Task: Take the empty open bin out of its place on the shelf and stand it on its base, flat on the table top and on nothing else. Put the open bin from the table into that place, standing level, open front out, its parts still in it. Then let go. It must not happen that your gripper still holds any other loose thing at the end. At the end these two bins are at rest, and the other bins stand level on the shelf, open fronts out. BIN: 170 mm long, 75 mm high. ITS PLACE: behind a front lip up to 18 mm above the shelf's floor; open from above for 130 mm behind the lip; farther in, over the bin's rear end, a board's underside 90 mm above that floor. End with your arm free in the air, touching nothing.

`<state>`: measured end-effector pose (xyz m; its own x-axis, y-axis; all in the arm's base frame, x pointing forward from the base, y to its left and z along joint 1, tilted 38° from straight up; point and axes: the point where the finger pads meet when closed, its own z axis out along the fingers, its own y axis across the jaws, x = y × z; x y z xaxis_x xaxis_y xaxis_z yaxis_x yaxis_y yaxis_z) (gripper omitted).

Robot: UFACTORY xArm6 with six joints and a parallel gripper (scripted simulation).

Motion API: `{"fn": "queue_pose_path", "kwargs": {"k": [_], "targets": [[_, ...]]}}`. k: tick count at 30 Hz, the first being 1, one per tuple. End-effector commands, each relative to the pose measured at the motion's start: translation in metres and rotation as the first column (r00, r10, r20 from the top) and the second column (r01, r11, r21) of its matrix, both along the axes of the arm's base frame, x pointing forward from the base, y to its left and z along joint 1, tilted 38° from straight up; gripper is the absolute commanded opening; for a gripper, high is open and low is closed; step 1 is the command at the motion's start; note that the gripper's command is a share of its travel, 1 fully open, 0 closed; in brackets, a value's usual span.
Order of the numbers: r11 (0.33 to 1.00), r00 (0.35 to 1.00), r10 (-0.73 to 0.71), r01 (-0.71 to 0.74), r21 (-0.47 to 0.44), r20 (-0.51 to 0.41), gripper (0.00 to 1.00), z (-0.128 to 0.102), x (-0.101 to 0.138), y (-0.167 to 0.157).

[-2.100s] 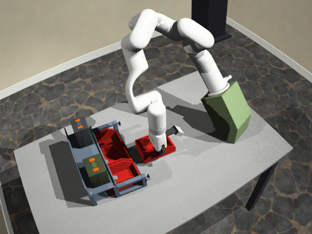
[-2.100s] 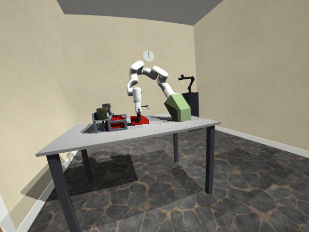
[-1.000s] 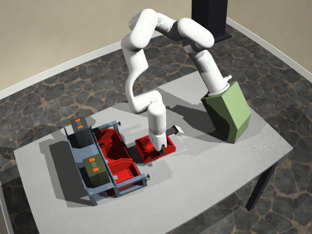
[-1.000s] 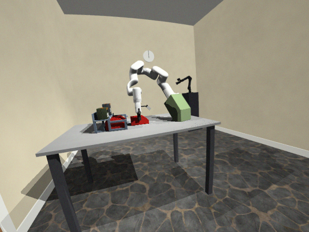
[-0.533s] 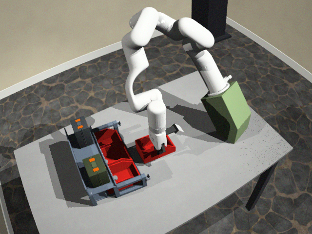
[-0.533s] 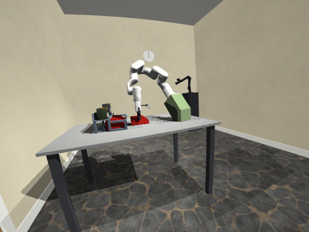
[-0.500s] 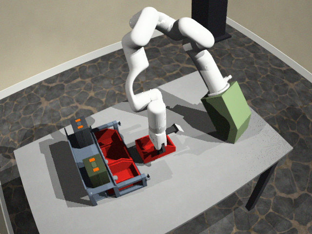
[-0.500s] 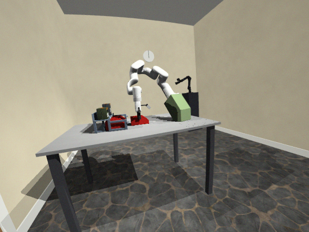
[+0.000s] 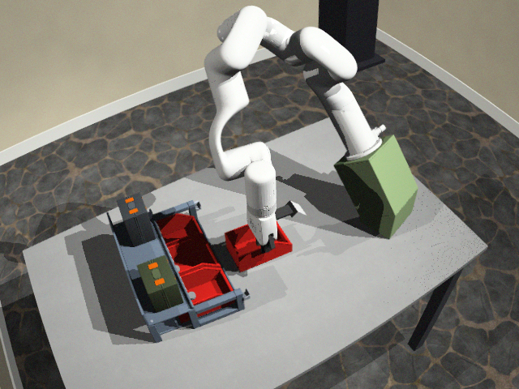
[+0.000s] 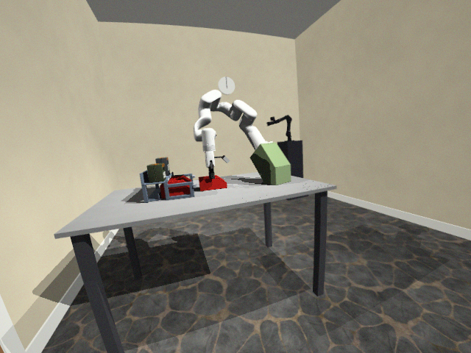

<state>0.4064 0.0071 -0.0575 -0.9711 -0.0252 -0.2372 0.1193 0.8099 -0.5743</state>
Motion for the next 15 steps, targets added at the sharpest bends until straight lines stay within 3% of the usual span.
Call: {"fn": "queue_pose_path", "kwargs": {"k": [1, 15], "targets": [[1.000, 1.000, 0.001, -0.001, 0.001, 0.002, 0.26, 0.006, 0.000, 0.005], [1.000, 1.000, 0.001, -0.001, 0.001, 0.002, 0.26, 0.024, -0.005, 0.019]]}}
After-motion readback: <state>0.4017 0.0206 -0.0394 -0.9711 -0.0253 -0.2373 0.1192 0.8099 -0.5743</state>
